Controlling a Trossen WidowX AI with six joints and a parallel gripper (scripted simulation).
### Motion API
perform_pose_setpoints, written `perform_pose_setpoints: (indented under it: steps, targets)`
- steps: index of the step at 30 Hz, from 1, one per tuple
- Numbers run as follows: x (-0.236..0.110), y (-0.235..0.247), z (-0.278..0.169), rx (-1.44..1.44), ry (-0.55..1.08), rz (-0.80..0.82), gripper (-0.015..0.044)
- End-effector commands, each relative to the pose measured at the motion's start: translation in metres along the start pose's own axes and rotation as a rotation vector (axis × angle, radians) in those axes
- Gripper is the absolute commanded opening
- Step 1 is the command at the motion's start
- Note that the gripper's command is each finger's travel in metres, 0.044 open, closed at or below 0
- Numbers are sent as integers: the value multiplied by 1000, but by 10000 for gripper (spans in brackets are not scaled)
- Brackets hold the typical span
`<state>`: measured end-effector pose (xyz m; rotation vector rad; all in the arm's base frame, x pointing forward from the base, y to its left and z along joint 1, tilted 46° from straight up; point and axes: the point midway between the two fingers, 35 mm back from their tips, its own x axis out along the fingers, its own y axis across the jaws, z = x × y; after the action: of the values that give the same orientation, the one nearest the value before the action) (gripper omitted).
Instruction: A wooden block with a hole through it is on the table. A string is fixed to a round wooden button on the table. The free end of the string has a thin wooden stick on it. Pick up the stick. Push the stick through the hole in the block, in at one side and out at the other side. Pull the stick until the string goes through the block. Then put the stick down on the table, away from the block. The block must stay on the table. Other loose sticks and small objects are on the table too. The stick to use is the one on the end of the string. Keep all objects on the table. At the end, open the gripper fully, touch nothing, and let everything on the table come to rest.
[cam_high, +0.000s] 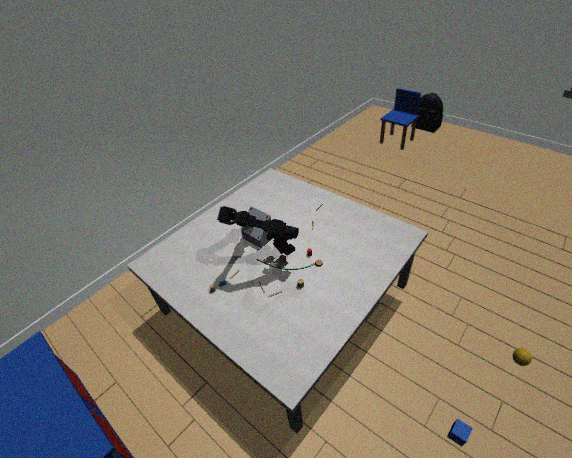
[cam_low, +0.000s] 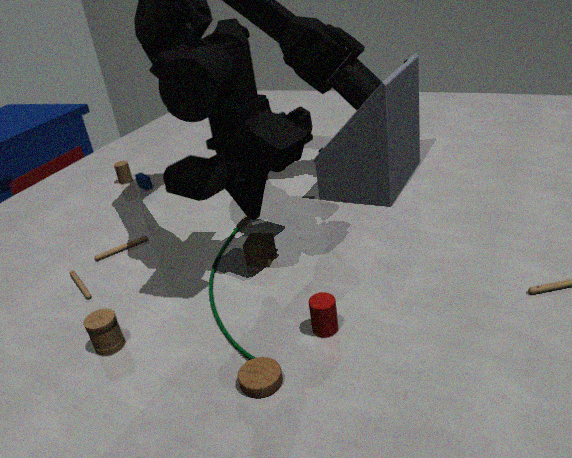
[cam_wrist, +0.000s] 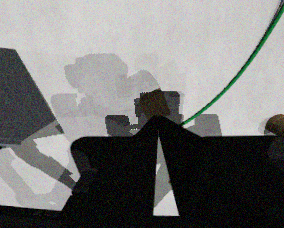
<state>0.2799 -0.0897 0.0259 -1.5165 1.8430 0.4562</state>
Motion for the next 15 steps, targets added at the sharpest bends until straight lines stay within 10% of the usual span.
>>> perform_pose_setpoints:
  steps: [1,5,15]
  targets:
    - [0,0,0,0,0,0,0]
    - [0,0,0,0,0,0,0]
    - [-1,8,-20,890,-1,1,263]
